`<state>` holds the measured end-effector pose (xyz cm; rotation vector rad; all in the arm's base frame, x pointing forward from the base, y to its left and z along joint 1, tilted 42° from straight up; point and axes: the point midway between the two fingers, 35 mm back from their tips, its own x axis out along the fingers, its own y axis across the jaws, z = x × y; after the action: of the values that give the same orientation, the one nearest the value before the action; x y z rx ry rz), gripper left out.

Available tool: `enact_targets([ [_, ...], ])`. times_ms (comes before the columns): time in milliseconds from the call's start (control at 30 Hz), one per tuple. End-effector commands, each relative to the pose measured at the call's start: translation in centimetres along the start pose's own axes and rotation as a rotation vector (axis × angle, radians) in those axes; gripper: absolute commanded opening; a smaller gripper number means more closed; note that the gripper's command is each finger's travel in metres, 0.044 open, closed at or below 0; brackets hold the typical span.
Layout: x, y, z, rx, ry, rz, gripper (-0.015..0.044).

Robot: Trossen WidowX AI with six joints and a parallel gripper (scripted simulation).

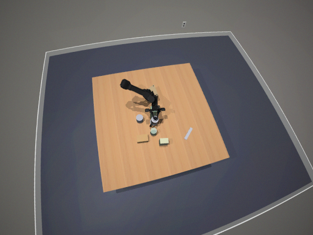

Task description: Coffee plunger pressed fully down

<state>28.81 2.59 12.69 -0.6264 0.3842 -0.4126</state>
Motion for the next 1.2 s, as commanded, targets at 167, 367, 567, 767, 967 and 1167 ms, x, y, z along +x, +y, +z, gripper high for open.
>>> enact_targets([
  [167, 0.3, 0.0, -0.8, -0.020, 0.023, -0.004, 0.0118],
  [367, 0.3, 0.0, -0.8, -0.020, 0.023, -0.004, 0.0118],
  [567, 0.3, 0.0, -0.8, -0.020, 0.023, -0.004, 0.0118],
  [767, 0.3, 0.0, -0.8, -0.020, 0.023, -0.004, 0.0118],
  [967, 0.0, 0.0, 0.1, -0.003, 0.003, -0.001, 0.0118],
  [1167, -0.3, 0.2, 0.6, -0.018, 0.022, -0.005, 0.0118],
])
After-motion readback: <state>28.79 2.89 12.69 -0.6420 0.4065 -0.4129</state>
